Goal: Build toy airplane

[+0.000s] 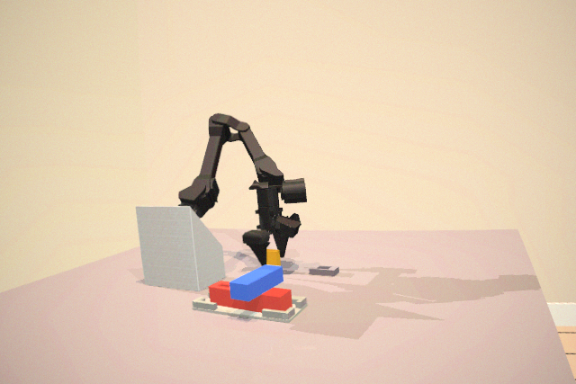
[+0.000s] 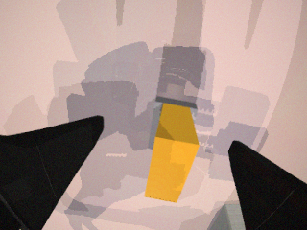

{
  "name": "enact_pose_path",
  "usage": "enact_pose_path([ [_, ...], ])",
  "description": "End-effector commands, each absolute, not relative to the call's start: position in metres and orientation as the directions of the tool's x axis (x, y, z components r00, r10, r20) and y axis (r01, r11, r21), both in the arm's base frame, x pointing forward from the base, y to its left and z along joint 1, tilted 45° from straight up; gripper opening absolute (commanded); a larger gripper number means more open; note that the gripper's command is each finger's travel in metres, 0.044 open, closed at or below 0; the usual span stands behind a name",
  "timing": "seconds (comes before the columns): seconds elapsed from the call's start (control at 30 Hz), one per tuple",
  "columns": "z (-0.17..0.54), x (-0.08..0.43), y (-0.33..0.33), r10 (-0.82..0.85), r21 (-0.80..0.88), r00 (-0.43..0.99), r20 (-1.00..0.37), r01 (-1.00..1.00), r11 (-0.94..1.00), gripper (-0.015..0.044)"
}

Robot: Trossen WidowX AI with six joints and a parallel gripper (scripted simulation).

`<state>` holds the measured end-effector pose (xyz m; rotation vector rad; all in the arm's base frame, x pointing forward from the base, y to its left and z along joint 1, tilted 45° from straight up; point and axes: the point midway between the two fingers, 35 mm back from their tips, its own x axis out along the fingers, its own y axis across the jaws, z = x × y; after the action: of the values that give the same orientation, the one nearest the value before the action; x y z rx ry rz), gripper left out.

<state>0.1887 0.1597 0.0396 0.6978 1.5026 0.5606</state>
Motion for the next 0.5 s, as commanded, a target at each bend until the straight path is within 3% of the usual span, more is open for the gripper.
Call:
enact_pose_path([
  [0.0, 0.0343, 0.1862, 0.1619, 0.715, 0.712, 0.004, -0.699, 0.096, 0.696, 0.0414],
  [0.47, 0.0343, 0.1862, 0.1619, 0.715, 0.712, 0.004, -0.699, 0.096, 0.696, 0.0046],
])
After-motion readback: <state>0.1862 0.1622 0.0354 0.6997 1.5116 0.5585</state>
